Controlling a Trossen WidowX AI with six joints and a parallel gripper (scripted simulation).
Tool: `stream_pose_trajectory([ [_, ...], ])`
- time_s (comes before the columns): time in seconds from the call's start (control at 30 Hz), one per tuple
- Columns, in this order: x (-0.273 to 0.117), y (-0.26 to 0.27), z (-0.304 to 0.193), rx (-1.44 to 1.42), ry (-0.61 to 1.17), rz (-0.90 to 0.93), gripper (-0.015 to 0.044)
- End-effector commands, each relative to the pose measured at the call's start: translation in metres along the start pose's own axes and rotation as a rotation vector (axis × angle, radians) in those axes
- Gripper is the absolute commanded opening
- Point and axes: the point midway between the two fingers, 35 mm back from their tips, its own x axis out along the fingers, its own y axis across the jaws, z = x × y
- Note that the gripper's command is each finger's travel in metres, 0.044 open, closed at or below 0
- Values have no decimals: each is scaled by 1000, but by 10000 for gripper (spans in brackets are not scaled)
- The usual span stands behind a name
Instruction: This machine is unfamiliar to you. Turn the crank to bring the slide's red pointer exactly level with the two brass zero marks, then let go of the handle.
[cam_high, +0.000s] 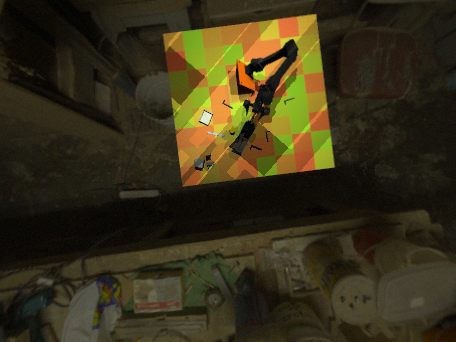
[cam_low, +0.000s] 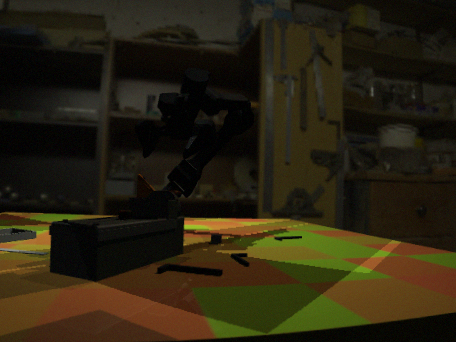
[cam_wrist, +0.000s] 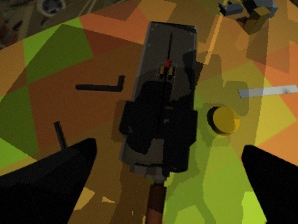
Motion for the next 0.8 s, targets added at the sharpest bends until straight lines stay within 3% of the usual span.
stream_pose_trajectory([
  [0.0,9,-3,16,-37,2,28,440],
  [0.53,61,-32,69,-201,24,157,440],
  [0.77,83,-34,54,-207,24,163,440],
])
